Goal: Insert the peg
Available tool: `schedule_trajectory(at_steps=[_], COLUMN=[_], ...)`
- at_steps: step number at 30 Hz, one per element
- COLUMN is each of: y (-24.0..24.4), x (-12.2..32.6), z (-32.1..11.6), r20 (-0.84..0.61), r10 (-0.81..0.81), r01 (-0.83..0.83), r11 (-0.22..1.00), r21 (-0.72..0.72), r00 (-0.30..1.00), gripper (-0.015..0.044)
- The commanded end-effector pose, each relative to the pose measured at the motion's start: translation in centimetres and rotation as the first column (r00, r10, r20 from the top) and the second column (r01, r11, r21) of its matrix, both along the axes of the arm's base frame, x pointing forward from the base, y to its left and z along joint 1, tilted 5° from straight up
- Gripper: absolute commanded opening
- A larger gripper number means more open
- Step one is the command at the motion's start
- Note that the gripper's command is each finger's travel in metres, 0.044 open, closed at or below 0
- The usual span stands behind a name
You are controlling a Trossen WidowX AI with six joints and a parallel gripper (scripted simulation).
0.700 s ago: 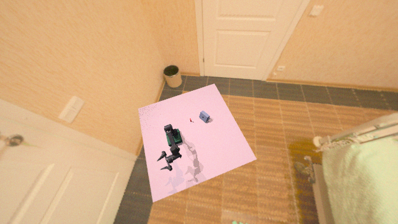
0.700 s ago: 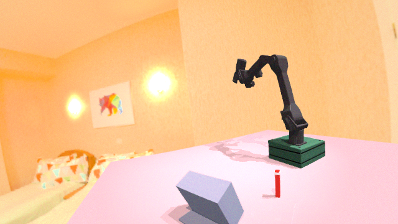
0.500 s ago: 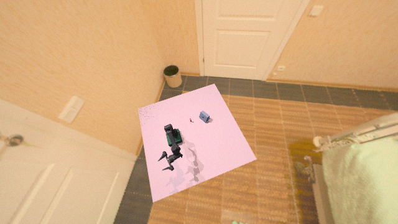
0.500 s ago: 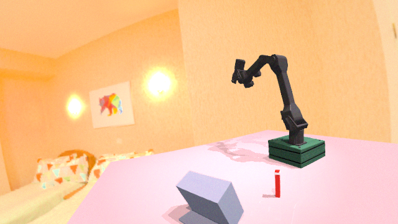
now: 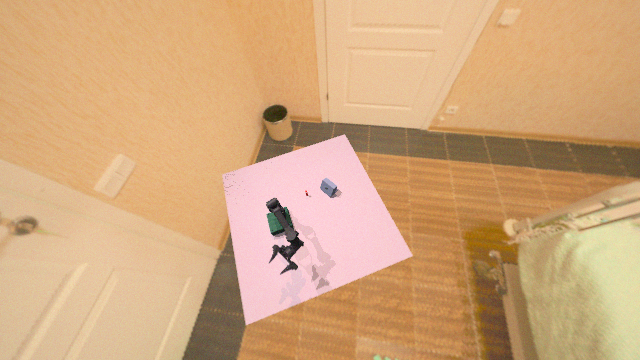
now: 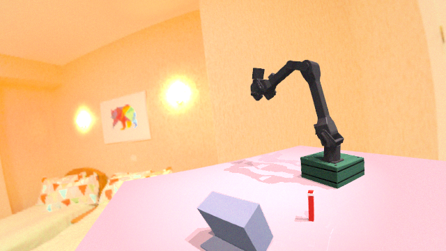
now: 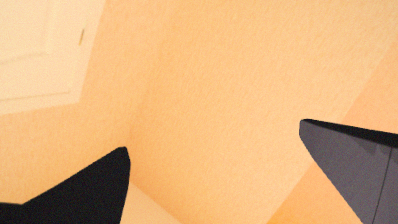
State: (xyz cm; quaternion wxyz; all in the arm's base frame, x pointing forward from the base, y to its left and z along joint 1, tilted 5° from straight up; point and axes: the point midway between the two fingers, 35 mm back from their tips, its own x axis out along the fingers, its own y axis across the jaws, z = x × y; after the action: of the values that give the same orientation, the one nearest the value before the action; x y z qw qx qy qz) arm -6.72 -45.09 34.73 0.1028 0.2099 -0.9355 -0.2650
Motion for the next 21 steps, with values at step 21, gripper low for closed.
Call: schedule_trajectory(at_steps=[21], y=[-1.9], x=[15.7], z=[-4.2], r20=[-0.229], r10=[0.543], r01=[-0.301], r11=[0.715], r21=[0.631], r00=[0.808], gripper=[0.0440])
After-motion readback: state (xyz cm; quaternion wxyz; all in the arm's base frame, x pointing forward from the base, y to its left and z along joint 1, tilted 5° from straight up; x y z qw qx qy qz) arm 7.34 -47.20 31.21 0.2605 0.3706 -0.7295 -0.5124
